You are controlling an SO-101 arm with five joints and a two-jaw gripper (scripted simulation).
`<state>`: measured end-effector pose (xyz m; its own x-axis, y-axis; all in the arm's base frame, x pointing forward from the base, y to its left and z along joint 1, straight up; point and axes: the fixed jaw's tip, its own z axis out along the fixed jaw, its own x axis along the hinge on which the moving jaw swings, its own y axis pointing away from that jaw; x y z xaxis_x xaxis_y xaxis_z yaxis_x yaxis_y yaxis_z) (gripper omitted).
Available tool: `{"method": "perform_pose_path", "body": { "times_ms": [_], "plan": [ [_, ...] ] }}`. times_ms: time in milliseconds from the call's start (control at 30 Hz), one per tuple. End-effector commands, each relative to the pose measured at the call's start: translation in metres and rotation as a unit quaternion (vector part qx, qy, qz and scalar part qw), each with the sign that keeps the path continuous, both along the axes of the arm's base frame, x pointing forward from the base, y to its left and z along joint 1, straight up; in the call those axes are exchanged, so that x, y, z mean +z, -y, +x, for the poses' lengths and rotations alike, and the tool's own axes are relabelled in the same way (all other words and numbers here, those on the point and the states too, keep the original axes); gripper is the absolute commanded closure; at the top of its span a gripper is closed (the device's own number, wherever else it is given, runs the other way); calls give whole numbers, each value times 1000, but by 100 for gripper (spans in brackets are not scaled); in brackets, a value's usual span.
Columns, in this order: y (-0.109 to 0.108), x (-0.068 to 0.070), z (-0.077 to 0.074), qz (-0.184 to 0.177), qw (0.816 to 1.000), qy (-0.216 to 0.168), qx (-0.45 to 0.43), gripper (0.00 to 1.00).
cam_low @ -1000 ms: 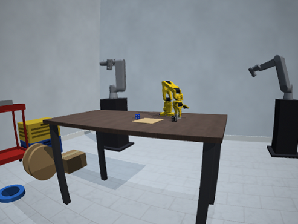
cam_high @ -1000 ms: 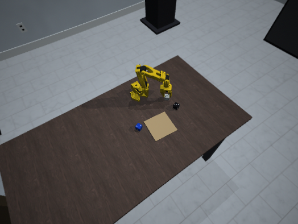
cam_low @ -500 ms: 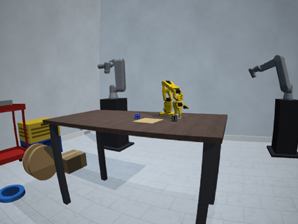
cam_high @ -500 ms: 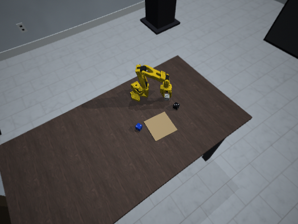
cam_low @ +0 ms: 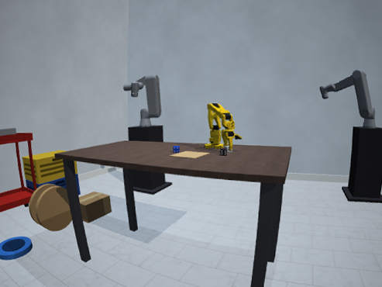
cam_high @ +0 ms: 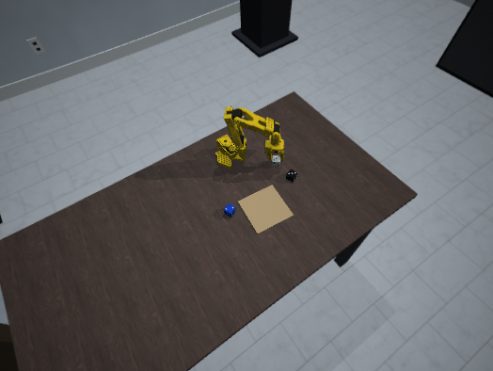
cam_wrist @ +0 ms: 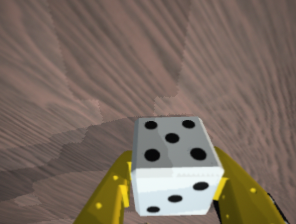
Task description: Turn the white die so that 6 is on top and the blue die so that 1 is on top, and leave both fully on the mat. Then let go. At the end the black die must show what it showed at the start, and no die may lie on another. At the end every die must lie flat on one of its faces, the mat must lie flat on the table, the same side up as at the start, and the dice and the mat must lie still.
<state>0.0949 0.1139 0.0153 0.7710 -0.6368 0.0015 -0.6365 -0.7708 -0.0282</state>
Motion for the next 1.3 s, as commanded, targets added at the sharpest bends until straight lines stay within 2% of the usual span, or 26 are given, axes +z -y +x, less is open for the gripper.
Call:
{"method": "perform_pose_path", "body": {
  "times_ms": [0, 267, 900, 1267],
  "plan": [
    [-3, 1, 0, 6, 1000, 4, 6, 83],
    [-3, 1, 0, 6, 1000, 4, 6, 81],
    [-3, 1, 0, 6, 1000, 4, 6, 65],
    [-3, 1, 0, 6, 1000, 4, 6, 64]
  ]
}}
